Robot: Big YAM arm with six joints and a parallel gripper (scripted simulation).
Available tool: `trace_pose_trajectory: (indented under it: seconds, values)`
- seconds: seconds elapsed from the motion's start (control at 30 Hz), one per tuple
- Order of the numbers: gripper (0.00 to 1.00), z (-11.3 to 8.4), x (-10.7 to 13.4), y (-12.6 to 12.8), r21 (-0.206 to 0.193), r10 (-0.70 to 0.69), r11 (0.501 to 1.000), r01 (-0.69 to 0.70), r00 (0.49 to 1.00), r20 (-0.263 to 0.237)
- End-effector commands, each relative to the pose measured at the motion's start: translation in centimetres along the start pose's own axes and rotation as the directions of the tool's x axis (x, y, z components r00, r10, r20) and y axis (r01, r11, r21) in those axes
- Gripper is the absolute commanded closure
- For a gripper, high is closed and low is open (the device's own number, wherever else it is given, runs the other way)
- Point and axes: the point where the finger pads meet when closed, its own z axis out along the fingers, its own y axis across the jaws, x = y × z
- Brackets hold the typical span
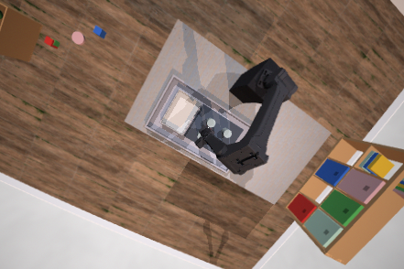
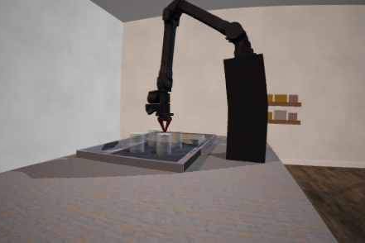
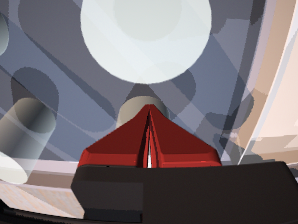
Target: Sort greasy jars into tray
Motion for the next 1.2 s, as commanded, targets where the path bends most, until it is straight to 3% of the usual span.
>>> trace_pose_trajectory:
  seconds: [0.0,1.17]
  values:
    - [1.0,0.24,-0.75,0.27,-0.002,-0.019,1.0,0.019,1.0,0.017]
    - [1.0,0.65,-0.74,0.35,-0.002,-0.019,1.0,0.019,1.0,0.017]
